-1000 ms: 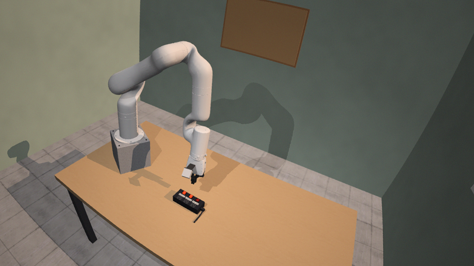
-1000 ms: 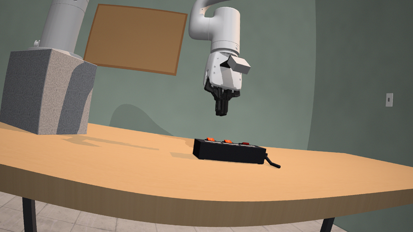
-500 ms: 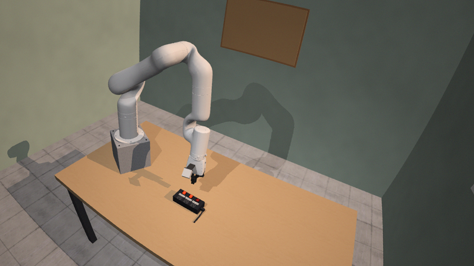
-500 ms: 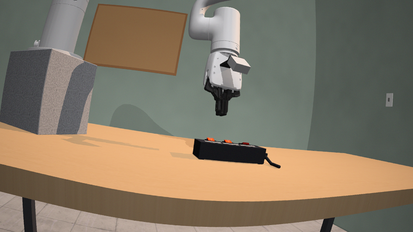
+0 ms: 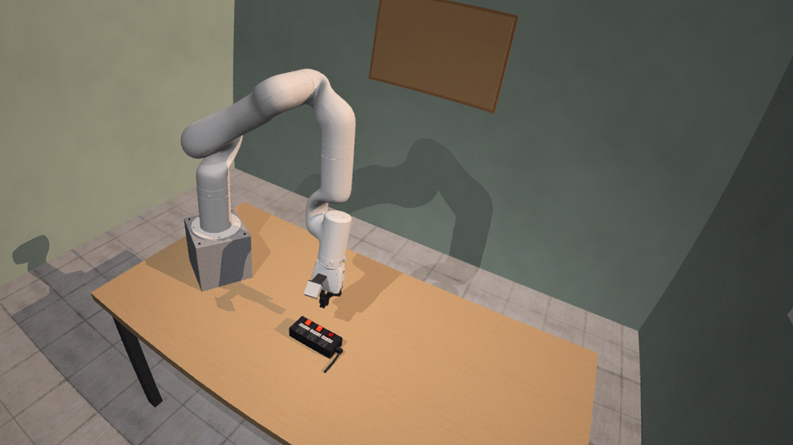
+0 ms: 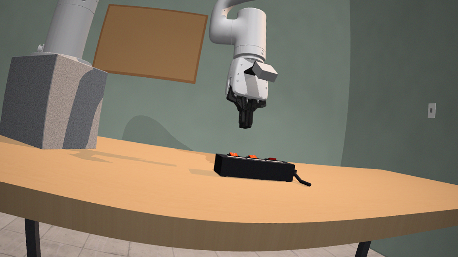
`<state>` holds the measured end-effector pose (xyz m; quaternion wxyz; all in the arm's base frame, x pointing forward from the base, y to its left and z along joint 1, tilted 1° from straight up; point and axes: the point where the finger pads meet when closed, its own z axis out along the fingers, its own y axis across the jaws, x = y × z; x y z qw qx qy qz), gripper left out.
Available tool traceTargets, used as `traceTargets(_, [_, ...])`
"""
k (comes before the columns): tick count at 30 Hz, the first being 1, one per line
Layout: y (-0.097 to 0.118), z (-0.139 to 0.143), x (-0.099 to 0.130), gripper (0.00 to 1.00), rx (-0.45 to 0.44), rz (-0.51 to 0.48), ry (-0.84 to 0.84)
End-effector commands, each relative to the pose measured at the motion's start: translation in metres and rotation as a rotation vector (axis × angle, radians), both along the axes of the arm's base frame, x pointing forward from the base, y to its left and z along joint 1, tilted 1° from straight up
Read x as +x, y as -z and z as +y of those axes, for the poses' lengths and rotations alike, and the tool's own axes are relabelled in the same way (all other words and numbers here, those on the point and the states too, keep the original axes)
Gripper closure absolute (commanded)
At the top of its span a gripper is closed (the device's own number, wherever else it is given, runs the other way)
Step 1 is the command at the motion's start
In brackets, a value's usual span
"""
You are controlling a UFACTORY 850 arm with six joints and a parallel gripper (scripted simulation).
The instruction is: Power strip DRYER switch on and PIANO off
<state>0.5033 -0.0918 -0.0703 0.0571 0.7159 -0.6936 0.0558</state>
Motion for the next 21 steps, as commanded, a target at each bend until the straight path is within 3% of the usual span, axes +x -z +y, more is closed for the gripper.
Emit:
traceTargets(1, [-0.0006,-0.0001,0.0008,1.00,0.000,-0.002,0.000])
traceTargets(21, [0.0031,-0.0054,0.0055,1.00,-0.004,-0.040,0.050])
